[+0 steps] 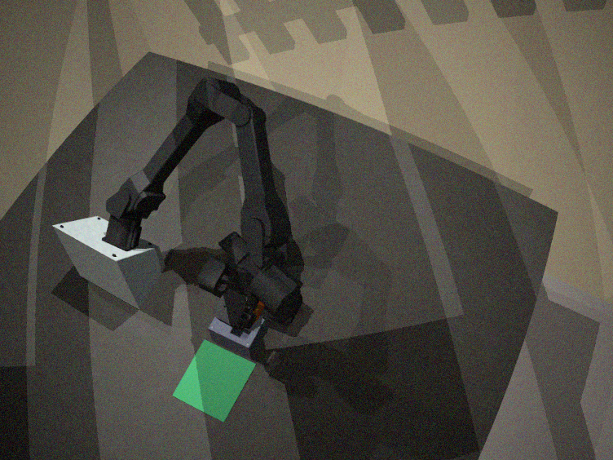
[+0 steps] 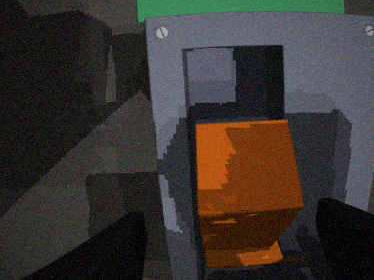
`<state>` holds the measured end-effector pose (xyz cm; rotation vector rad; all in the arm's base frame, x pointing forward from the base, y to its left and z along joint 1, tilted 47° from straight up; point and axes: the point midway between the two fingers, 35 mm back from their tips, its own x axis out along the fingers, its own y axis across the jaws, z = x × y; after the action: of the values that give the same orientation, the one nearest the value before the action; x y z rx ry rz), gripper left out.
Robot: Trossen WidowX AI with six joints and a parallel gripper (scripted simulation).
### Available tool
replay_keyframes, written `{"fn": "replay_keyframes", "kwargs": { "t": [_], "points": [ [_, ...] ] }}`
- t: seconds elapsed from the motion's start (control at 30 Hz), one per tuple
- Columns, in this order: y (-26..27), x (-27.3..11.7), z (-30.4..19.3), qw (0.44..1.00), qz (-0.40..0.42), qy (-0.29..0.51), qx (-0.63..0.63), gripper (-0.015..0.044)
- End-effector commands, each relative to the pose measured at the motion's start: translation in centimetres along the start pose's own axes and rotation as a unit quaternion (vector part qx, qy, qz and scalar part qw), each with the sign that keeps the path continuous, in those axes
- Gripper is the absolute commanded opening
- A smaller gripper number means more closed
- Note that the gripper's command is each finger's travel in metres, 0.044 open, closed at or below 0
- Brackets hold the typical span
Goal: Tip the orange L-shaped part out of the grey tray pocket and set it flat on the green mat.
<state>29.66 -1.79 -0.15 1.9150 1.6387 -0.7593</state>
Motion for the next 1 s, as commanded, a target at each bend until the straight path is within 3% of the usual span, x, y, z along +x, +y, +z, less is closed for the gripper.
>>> {"fn": "replay_keyframes", "kwargs": {
  "t": [0.0, 0.33, 0.47, 0.83, 0.97],
  "points": [
    [-0.3, 0.8, 0.0, 1.0, -0.003, 0.003, 0.005, 0.028],
    [-0.4, 2.1, -0.1, 1.0, -0.003, 0.004, 0.005, 0.028],
    [-0.1, 1.7, -0.1, 1.0, -0.001, 0.001, 0.0, 0.0175],
    [-0.1, 1.7, -0.1, 1.0, -0.001, 0.001, 0.0, 0.0102],
    [-0.1, 1.7, -0.1, 1.0, -0.001, 0.001, 0.0, 0.0]
  ]
}}
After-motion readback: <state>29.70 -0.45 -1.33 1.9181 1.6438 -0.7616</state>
